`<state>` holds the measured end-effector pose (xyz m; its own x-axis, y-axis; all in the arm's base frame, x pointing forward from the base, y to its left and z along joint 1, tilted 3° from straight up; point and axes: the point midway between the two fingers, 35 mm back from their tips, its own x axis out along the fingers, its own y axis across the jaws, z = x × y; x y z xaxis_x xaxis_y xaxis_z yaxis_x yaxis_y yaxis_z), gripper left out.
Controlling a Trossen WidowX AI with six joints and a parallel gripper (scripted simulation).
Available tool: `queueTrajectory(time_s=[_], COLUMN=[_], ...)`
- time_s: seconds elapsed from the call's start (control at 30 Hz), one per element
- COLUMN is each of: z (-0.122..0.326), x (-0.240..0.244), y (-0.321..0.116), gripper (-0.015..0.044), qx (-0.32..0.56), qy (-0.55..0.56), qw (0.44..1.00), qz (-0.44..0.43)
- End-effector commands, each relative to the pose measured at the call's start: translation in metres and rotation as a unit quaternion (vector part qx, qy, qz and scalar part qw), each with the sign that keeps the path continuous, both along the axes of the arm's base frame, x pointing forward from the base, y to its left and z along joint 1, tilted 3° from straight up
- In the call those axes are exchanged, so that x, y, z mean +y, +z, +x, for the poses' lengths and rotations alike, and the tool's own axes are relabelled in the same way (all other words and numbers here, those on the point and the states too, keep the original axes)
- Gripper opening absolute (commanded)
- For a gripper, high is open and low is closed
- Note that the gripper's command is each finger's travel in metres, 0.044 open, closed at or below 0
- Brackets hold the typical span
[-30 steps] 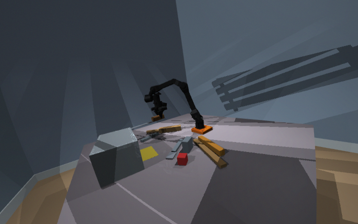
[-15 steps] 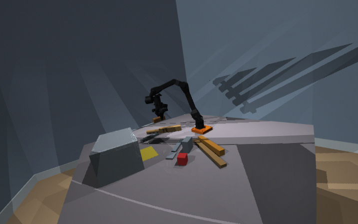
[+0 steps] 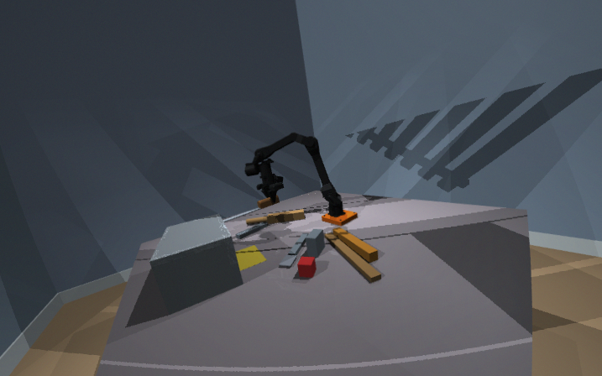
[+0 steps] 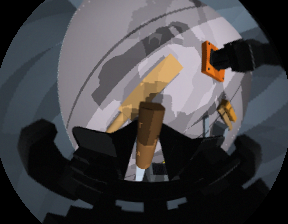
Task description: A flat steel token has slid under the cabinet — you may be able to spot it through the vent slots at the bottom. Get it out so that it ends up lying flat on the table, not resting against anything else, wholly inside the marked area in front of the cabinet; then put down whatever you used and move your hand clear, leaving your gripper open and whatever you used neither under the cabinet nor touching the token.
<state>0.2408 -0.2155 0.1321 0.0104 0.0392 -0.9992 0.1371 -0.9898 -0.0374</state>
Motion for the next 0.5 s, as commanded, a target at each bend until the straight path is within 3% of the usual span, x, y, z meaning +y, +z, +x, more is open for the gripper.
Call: queueTrajectory(time_s=[0.0,0.47], z=[0.0015,-0.0001], x=[0.0022,0.0104], y=[0.0036,-0.006], gripper=[0.0,0.0], qx=[-0.013,-0.014], qy=[-0.002,-0.002], qw=[1.0,1.0], qz=[-0.006,-0.007])
